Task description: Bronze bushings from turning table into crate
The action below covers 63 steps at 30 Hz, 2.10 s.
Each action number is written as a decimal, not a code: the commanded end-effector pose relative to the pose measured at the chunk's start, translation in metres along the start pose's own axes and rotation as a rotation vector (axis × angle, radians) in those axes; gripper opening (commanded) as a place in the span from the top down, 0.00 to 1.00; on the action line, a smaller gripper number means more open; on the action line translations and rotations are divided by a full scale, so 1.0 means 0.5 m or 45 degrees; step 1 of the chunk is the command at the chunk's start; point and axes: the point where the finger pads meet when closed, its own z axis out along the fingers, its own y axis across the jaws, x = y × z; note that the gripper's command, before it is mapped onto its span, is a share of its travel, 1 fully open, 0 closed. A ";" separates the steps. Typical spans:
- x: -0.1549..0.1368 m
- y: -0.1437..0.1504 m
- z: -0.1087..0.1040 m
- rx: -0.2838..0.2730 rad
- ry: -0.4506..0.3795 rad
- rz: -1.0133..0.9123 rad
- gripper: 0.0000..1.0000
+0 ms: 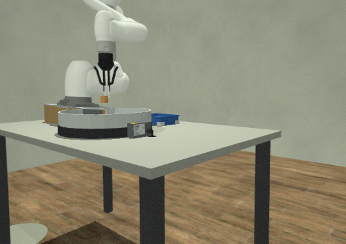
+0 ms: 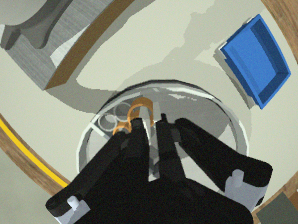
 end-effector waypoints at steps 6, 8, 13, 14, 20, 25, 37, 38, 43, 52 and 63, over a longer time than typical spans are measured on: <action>-0.002 -0.003 -0.004 0.005 -0.001 0.004 1.00; -0.002 -0.003 -0.004 0.005 -0.001 0.004 1.00; -0.001 0.002 -0.004 0.005 -0.001 0.004 1.00; -0.001 0.005 -0.004 0.005 -0.001 0.004 1.00; 0.002 0.036 -0.004 0.005 -0.001 0.004 1.00; 0.006 0.082 -0.004 0.005 -0.001 0.004 1.00; 0.025 0.272 -0.004 0.005 -0.001 0.004 1.00; 0.025 0.272 -0.004 0.005 -0.001 0.004 1.00; 0.034 0.373 -0.004 0.005 -0.001 0.004 1.00; 0.049 0.524 -0.003 0.005 -0.001 0.004 1.00; 0.056 0.597 -0.003 0.005 -0.001 0.004 1.00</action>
